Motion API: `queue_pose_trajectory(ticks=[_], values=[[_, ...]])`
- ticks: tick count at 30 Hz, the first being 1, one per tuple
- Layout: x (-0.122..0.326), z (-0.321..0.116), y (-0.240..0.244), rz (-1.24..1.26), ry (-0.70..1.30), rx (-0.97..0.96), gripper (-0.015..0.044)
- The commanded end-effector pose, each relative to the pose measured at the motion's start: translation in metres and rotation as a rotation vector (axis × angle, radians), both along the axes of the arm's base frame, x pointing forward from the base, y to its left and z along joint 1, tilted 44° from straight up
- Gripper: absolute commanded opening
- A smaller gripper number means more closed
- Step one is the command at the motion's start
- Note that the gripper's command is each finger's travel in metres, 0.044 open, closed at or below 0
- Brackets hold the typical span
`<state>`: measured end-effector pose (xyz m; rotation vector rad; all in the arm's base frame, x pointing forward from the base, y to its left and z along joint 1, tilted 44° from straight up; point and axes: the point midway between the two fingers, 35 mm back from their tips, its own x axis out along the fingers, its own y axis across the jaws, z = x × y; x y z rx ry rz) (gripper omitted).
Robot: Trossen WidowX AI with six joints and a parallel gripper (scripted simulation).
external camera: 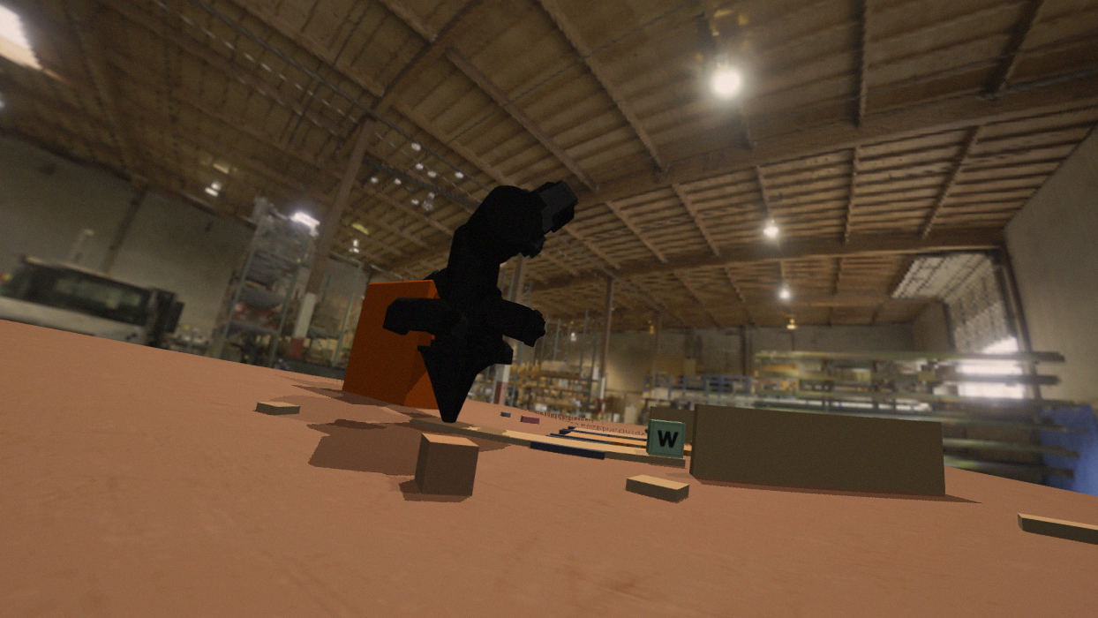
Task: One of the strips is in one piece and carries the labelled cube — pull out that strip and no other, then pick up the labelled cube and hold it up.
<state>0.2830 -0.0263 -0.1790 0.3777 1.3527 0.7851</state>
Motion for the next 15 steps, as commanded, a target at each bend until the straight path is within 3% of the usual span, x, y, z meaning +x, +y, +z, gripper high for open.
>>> queue_pose_trajectory(ticks=[1, 15], values=[[-0.016, -0.005, 0.004, 0.016, 0.031, -0.003, 0.0], [-0.036, -0.009, -0.001, 0.016, 0.032, -0.003, 0.0]])
